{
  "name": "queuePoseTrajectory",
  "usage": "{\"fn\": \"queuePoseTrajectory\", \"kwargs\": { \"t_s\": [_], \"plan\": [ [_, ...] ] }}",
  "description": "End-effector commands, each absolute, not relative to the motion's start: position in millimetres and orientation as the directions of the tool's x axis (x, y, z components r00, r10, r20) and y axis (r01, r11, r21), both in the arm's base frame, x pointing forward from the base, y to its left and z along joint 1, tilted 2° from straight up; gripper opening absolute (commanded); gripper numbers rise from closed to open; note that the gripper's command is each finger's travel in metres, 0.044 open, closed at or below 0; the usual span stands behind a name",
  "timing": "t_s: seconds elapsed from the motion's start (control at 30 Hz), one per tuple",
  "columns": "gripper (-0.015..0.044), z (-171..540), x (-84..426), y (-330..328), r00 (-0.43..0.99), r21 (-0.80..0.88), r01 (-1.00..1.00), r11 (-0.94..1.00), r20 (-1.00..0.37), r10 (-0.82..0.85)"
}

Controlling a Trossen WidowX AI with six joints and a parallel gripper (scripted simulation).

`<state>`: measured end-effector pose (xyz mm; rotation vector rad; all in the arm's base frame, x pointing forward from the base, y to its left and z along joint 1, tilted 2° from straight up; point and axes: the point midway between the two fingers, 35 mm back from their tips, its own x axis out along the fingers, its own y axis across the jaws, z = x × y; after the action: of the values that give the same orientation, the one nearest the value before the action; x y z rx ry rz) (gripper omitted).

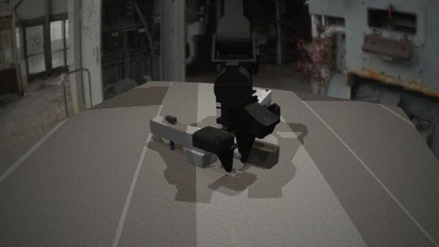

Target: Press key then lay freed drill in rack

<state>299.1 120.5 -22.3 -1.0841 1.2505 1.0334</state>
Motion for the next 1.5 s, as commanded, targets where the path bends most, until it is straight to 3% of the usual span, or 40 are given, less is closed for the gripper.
{"fn": "queuePoseTrajectory", "kwargs": {
  "t_s": [0.0,0.17,1.47],
  "plan": [
    [0.0315,-23,299,120,0.054,-0.052,-0.980,0.192,-0.999,0.003],
    [0.0440,-23,299,116,0.056,-0.055,-0.979,0.194,-0.998,0.002],
    [0.0440,-28,297,102,0.056,-0.055,-0.979,0.194,-0.998,0.001]
  ]
}}
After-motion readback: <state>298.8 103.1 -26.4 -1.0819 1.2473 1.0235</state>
